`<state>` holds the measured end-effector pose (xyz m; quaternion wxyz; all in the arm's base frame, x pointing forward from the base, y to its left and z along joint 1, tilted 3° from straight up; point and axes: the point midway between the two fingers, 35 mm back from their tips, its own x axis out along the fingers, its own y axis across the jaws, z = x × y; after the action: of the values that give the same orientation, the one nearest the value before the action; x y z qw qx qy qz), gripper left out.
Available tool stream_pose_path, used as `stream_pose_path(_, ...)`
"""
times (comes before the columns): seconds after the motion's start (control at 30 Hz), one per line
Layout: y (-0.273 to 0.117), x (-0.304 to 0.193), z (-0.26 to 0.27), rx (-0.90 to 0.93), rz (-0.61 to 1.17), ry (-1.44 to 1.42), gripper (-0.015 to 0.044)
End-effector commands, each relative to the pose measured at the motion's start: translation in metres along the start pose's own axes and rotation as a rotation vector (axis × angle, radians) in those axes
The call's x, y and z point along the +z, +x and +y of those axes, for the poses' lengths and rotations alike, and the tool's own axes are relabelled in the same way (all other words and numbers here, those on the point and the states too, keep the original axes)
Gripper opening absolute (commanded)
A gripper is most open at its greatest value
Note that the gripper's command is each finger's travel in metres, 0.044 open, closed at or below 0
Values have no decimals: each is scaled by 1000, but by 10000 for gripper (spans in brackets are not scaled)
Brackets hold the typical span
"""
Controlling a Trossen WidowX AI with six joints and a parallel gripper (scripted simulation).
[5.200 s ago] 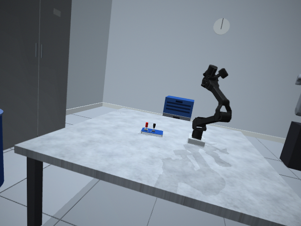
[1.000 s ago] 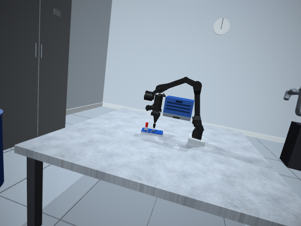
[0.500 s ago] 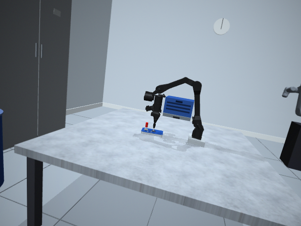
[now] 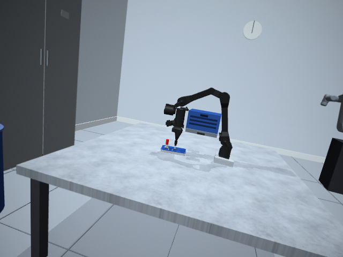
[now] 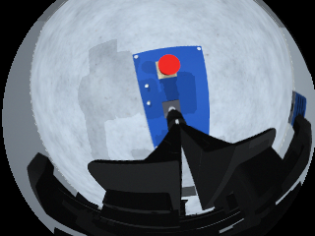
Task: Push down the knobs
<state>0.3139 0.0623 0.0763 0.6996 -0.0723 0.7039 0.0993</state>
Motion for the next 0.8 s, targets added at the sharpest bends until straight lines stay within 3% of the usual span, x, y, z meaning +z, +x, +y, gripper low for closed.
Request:
stream_pose_path(0.0, 0, 0, 0, 3, -1, 4, 0)
stream_pose_path(0.77, 11, 0, 0, 3, -1, 4, 0)
